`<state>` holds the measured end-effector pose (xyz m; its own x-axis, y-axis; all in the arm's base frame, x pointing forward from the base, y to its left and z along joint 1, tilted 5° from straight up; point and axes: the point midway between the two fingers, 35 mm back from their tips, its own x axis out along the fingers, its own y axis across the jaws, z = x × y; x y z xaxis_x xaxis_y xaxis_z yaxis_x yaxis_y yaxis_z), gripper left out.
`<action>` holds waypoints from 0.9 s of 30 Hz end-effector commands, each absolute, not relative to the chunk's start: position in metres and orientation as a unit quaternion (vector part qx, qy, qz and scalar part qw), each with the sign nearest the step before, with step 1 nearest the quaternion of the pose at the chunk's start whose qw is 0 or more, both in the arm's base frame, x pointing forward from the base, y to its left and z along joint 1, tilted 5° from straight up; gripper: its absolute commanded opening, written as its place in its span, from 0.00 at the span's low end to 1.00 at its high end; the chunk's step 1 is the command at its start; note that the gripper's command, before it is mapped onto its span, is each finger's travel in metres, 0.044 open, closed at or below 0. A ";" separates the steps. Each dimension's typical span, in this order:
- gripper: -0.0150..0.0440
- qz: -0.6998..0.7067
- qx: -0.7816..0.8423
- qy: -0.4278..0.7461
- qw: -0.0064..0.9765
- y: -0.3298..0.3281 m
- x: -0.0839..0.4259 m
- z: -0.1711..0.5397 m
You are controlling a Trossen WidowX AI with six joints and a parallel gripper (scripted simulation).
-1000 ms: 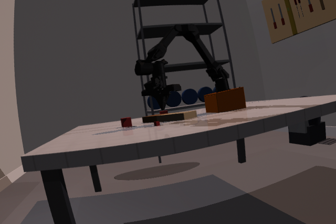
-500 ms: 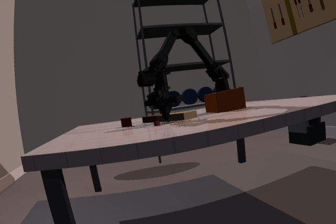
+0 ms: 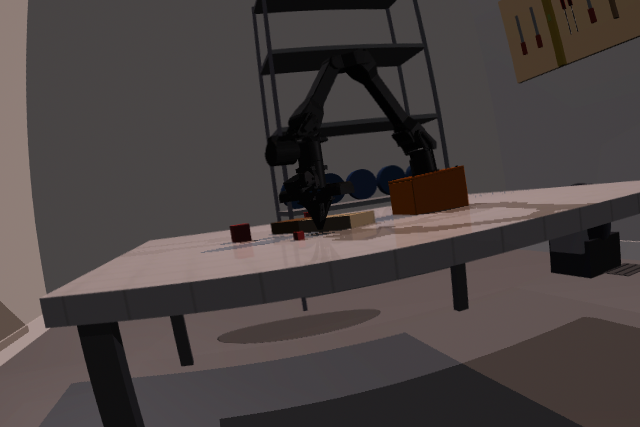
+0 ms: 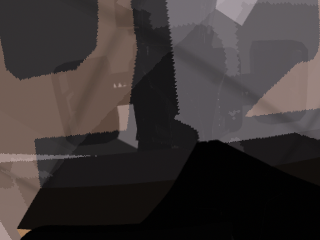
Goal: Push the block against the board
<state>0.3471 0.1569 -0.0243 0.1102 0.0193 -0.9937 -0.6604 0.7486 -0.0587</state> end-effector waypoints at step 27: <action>0.25 0.243 -0.260 0.620 0.699 0.161 0.353 -0.022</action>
<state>0.3467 0.1563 -0.0239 0.1058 0.0183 -0.9942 -0.6658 0.7439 -0.0572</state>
